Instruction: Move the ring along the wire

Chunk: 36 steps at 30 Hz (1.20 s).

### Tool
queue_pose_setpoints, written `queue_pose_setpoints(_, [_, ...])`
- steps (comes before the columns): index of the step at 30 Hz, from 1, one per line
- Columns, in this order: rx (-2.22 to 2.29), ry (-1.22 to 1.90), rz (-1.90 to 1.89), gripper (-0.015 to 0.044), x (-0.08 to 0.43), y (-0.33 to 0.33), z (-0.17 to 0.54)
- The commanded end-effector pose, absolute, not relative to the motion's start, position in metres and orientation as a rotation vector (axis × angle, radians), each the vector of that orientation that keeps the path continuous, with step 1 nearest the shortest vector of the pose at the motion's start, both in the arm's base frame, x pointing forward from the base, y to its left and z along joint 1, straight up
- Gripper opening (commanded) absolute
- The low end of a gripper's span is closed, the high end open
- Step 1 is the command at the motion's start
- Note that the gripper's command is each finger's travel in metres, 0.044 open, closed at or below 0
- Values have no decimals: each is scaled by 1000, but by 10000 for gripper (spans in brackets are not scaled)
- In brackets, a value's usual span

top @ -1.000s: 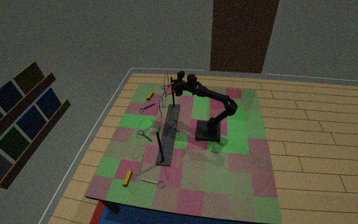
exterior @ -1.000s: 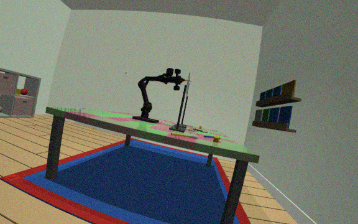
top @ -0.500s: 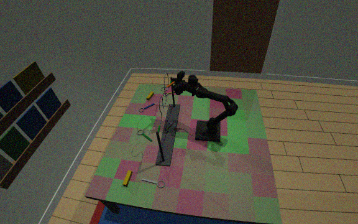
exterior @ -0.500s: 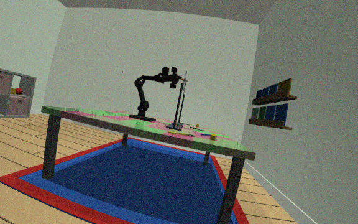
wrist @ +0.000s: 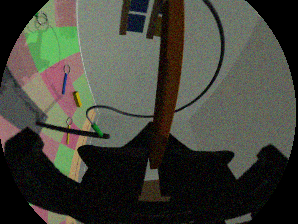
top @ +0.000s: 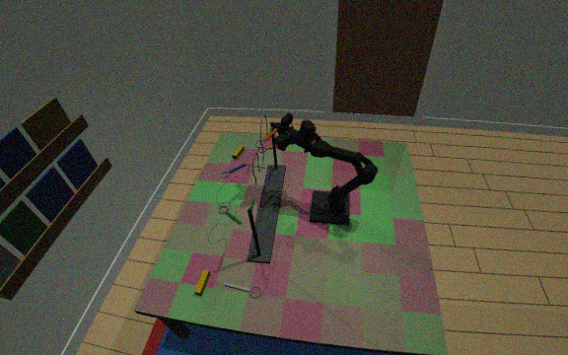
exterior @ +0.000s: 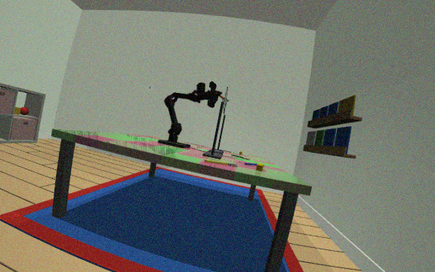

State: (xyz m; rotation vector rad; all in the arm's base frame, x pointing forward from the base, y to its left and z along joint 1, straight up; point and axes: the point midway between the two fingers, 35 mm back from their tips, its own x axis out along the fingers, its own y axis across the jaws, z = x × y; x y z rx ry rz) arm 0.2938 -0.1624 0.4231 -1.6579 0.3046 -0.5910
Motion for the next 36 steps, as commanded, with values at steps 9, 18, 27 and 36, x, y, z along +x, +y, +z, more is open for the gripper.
queue_pose_setpoints(9, [-1796, 280, -615, -150, 294, -162, 425])
queue_pose_setpoints(18, [-1865, 265, -630, -150, 294, -161, 427])
queue_pose_setpoints(27, [-1905, 257, -640, -150, 294, -161, 426])
queue_pose_setpoints(36, [-1929, 252, -646, -150, 294, -163, 423])
